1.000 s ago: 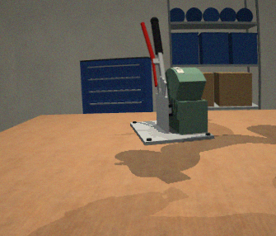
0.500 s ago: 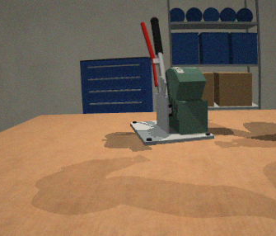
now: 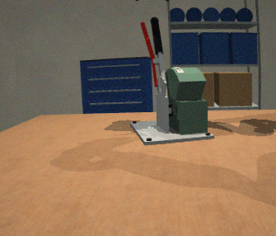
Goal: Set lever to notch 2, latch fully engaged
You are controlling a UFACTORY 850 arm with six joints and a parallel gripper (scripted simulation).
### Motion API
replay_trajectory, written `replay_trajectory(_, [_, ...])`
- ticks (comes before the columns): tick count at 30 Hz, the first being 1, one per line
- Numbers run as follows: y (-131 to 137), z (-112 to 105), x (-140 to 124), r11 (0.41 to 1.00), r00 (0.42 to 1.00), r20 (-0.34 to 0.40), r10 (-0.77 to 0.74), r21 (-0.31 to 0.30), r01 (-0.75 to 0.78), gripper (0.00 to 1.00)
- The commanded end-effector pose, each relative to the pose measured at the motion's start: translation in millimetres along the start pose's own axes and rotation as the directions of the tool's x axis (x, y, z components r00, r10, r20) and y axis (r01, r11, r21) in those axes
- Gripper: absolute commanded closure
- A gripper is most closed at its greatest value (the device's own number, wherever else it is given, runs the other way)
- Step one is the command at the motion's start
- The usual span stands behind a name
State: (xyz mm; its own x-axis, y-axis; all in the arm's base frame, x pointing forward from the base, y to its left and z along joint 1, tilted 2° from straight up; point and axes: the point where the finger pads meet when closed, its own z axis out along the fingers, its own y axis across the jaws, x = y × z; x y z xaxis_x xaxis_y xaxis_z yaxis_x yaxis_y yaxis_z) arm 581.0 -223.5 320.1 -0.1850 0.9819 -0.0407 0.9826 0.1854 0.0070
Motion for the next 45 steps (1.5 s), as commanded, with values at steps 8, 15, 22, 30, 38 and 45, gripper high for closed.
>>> replay_trajectory(8, [-0.3,-2.3,-16.8,1.000,1.000,-0.003,-0.002,-0.001,0.002,1.00])
replay_trajectory(15, [-0.3,-2.3,-16.8,1.000,1.000,-0.003,-0.002,-0.001,0.002,1.00])
replay_trajectory(22, [-0.3,-2.3,-16.8,1.000,1.000,-0.003,-0.002,-0.001,0.002,1.00])
replay_trajectory(30, [-0.3,-2.3,-16.8,1.000,1.000,-0.003,-0.002,-0.001,0.002,1.00])
replay_trajectory(38, [-0.3,-2.3,-16.8,1.000,1.000,-0.003,-0.002,-0.001,0.002,1.00])
replay_trajectory(45, [-0.3,-2.3,-16.8,1.000,1.000,-0.003,-0.002,-0.001,0.002,1.00])
